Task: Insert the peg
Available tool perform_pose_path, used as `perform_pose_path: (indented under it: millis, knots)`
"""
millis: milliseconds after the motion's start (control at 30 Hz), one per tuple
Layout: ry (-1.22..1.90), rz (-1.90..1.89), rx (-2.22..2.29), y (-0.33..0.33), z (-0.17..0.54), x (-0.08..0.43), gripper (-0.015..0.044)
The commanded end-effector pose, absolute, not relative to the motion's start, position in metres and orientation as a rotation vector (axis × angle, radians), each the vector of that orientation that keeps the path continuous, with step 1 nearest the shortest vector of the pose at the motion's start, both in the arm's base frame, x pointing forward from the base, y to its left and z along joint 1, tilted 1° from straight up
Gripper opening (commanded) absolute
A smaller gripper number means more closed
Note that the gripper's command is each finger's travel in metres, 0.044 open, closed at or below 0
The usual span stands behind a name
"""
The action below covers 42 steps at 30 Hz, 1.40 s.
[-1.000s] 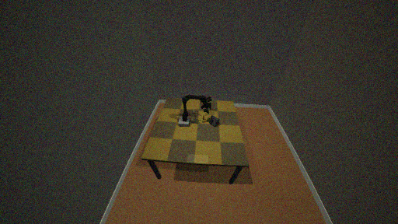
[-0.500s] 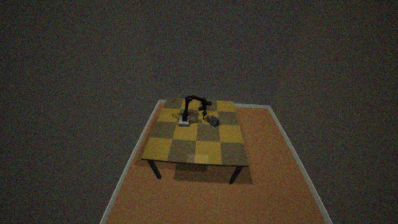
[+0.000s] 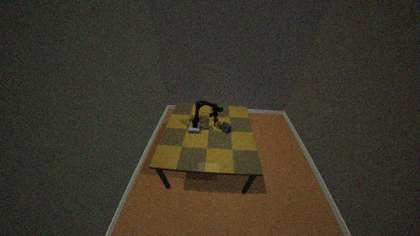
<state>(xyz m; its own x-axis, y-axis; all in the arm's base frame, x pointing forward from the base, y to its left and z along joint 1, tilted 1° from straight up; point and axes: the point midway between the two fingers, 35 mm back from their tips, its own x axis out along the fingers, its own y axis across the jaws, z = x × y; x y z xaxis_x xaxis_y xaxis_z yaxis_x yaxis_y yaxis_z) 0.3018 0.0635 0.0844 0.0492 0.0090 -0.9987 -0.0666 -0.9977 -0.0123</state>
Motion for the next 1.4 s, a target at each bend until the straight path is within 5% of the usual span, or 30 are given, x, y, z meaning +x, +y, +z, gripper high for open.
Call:
perform_pose_path:
  millis: [0,1267,1367]
  knots:
    - [0.054,2.143,-2.224,0.064,0.075,0.3,0.044]
    - [0.054,2.144,-2.223,0.063,0.024,0.3,0.044]
    - [0.061,2.136,-2.23,0.063,0.027,0.302,0.0361]
